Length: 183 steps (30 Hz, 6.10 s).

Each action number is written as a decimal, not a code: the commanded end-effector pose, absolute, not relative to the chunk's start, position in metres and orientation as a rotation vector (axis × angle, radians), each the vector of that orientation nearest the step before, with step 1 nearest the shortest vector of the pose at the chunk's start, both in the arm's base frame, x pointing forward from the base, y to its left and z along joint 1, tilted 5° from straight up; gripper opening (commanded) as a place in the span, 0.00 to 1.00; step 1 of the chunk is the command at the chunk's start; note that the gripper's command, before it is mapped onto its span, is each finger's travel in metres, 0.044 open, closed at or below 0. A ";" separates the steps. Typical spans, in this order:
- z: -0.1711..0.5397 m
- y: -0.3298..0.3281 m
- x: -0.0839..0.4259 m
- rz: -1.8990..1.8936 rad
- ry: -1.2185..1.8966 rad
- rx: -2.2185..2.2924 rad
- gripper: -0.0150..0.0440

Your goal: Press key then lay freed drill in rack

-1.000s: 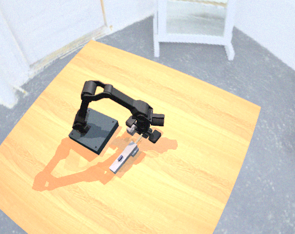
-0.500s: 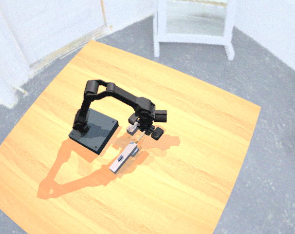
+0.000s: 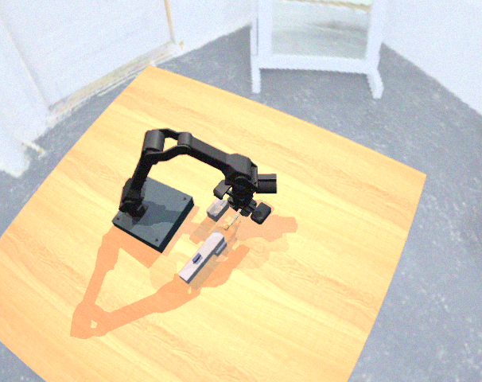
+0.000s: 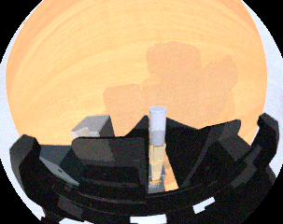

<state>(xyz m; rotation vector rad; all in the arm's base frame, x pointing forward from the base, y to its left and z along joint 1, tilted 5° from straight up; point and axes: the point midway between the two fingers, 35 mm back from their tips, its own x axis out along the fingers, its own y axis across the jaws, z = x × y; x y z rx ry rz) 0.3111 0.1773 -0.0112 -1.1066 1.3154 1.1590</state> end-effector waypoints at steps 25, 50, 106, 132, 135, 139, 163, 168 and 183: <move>-0.001 0.182 0.312 1.155 1.306 -1.103 0.25; 0.006 0.180 0.310 1.155 1.306 -1.103 0.25; 0.020 0.177 0.307 1.155 1.306 -1.103 0.25; 0.026 0.178 0.308 1.155 1.306 -1.103 0.25; 0.027 0.178 0.308 1.155 1.306 -1.103 0.25; 0.028 0.178 0.308 1.155 1.306 -1.103 0.25; 0.032 0.178 0.310 1.155 1.306 -1.103 0.25; 0.033 0.179 0.310 1.155 1.306 -1.103 0.25; 0.031 0.183 0.294 1.156 1.307 -1.102 0.25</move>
